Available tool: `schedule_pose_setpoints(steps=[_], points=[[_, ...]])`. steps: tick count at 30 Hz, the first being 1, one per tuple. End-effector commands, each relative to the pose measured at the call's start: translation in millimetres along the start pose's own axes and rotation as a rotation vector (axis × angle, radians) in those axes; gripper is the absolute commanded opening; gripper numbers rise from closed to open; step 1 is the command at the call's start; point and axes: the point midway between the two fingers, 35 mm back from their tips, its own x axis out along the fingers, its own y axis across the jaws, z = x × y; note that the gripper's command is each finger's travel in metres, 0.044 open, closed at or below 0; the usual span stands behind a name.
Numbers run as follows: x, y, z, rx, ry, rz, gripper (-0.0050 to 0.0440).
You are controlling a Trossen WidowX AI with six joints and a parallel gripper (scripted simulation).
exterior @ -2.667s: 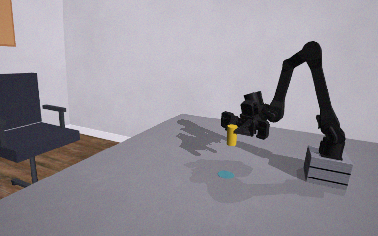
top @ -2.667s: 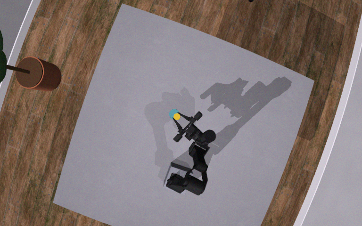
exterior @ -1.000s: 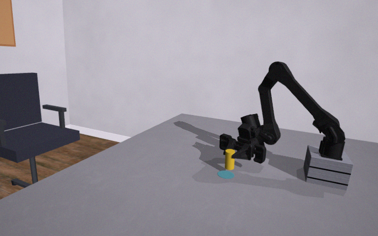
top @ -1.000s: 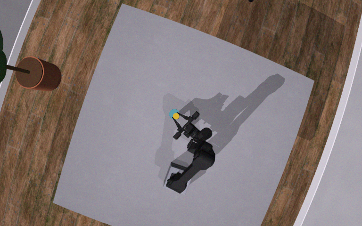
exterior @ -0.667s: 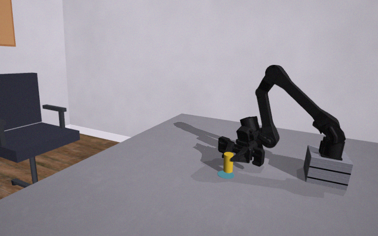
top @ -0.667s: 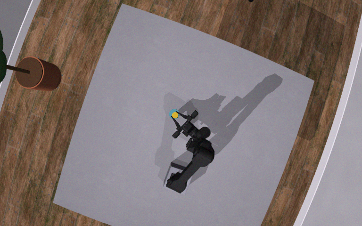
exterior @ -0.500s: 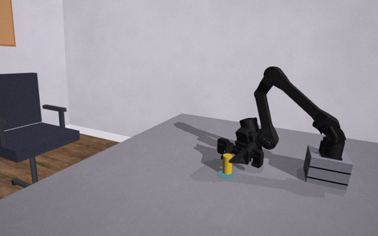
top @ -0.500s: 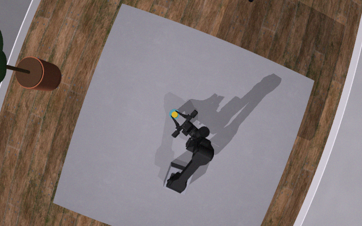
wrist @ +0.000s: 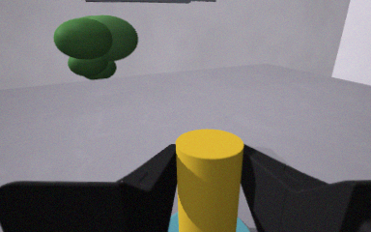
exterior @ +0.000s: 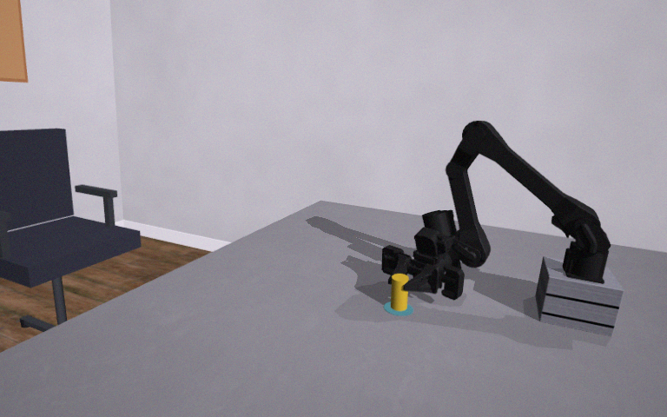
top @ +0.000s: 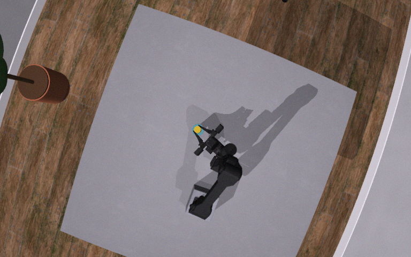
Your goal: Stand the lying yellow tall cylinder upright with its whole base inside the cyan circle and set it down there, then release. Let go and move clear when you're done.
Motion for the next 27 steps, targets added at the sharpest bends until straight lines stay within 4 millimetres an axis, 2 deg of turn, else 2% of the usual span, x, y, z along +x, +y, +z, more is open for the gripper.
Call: schedule_pose_setpoints(steps=[1,11,13,15,24,27], points=[[1,-3,3,-0.014,-0.004,-0.003,0.0105],[1,-3,3,-0.014,-0.004,-0.003,0.0345],[1,-3,3,-0.014,-0.004,-0.003,0.0345],[1,-3,3,-0.014,-0.004,-0.003,0.0393],[2,-3,4,-0.010,-0.002,-0.004,0.0400],[-4,-5,21,-0.022,-0.006,-0.003,0.0400]])
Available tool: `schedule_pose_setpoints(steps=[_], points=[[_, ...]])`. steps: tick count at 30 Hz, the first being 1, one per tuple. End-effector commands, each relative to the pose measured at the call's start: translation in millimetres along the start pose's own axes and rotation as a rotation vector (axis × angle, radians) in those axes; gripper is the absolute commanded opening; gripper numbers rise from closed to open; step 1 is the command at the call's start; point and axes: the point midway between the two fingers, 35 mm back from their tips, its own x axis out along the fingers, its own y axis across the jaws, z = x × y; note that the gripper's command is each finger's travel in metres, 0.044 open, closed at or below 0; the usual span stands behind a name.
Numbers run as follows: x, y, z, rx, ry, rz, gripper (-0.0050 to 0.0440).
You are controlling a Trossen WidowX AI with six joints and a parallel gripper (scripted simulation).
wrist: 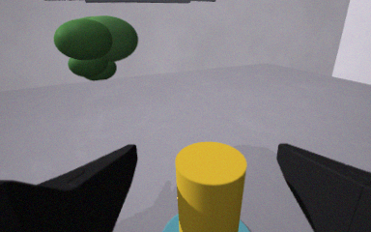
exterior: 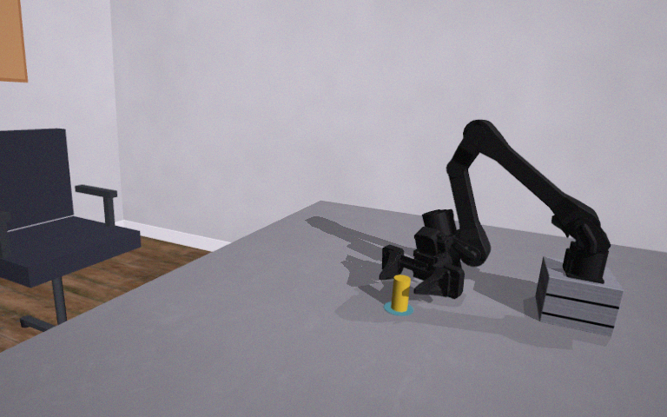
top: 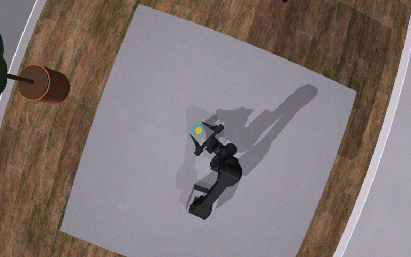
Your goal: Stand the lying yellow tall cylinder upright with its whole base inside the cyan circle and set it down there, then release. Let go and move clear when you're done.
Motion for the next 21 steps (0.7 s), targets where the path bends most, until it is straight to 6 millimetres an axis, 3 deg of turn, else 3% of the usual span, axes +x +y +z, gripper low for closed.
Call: schedule_pose_setpoints(steps=[1,3,7,21], points=[[-6,-6,28,-0.029,-0.008,-0.004,0.0400],[-6,-6,28,-0.029,-0.008,-0.004,0.0400],[-15,-7,63,-0.060,-0.018,-0.008,0.0400],[-25,-1,89,-0.033,-0.013,-0.006,0.0400]])
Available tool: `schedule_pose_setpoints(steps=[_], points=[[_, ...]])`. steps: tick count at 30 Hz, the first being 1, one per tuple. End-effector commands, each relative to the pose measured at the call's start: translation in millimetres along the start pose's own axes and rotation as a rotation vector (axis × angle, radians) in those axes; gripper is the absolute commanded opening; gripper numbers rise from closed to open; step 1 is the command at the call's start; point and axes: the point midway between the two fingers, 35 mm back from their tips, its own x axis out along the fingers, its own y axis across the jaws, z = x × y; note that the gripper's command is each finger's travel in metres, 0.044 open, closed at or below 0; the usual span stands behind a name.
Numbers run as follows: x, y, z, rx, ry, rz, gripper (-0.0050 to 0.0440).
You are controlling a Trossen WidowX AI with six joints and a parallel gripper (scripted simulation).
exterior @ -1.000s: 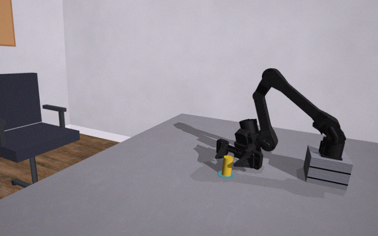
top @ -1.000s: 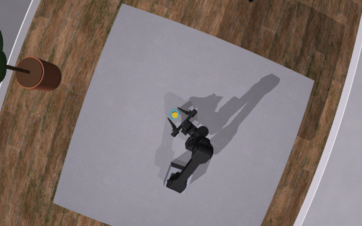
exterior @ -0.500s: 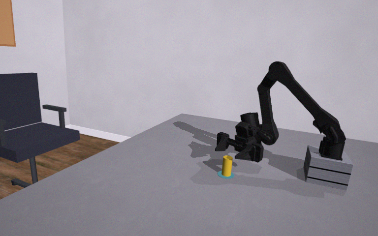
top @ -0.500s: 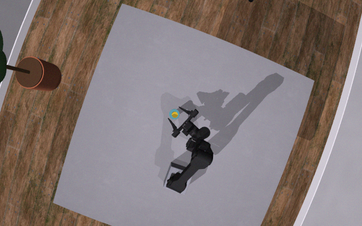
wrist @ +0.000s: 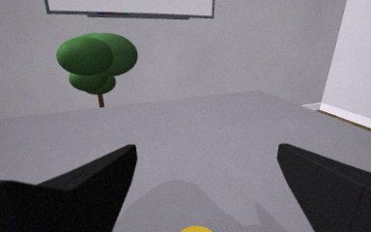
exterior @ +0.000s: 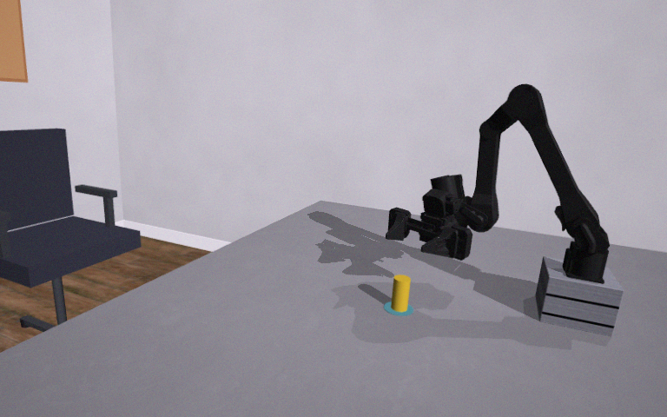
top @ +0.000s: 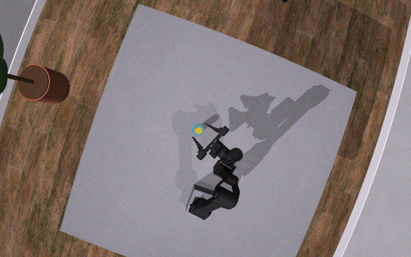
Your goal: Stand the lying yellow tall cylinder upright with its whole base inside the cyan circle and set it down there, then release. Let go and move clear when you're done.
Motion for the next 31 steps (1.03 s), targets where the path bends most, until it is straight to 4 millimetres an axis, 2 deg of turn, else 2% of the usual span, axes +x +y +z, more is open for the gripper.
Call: schedule_pose_setpoints(steps=[1,3,8,14,17,18,31], points=[[-4,2,12,0.000,0.010,0.005,0.0400],[-4,1,14,-0.004,0.009,0.005,0.0400],[11,-22,16,-0.014,0.053,-0.038,0.0400],[22,-37,14,0.007,0.105,-0.071,0.0400],[24,-37,9,0.045,0.127,-0.072,0.0400],[29,-45,13,0.021,0.139,-0.089,0.0400],[53,-66,5,0.091,0.315,-0.143,0.0400]])
